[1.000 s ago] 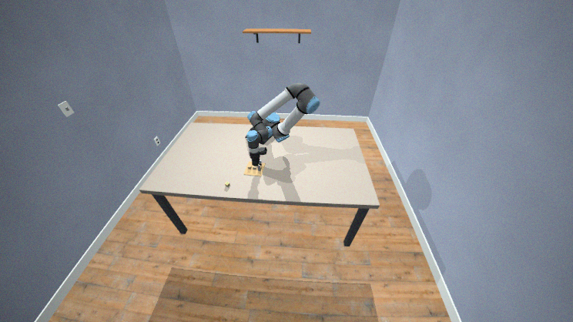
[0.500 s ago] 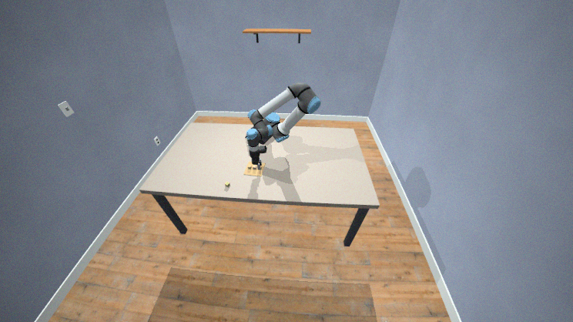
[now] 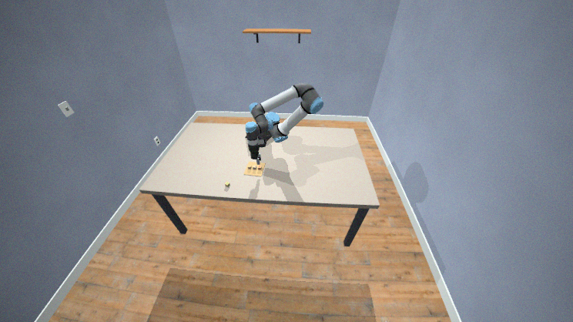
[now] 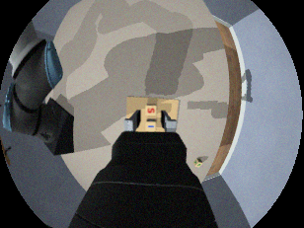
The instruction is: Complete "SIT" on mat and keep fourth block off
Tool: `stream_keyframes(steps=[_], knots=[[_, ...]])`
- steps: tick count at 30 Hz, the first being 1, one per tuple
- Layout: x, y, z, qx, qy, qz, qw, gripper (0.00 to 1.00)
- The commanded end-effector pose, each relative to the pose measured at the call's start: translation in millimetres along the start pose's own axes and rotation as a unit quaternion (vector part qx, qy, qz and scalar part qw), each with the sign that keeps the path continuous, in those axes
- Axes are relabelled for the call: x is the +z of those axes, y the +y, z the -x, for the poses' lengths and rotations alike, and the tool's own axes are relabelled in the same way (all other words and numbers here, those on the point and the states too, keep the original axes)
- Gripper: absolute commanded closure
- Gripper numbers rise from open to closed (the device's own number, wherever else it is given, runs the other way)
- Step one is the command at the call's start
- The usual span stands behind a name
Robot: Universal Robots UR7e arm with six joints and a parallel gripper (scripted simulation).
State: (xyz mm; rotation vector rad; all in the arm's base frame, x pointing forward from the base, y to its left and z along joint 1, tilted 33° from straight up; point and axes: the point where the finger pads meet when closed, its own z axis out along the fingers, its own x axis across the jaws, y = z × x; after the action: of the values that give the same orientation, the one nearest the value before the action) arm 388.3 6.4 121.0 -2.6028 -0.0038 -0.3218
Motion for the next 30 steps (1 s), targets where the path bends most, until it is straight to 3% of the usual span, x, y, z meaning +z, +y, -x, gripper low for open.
stream_keyframes(steps=[1,8,9,30], knots=[[-15.9,-0.2,0.1,0.000,0.000,0.000,1.000,0.21],[-18.6,-0.2,0.1,0.000,0.000,0.000,1.000,0.21],[-18.6,-0.2,0.1,0.000,0.000,0.000,1.000,0.00],[-18.8,-0.2,0.1,0.000,0.000,0.000,1.000,0.00]])
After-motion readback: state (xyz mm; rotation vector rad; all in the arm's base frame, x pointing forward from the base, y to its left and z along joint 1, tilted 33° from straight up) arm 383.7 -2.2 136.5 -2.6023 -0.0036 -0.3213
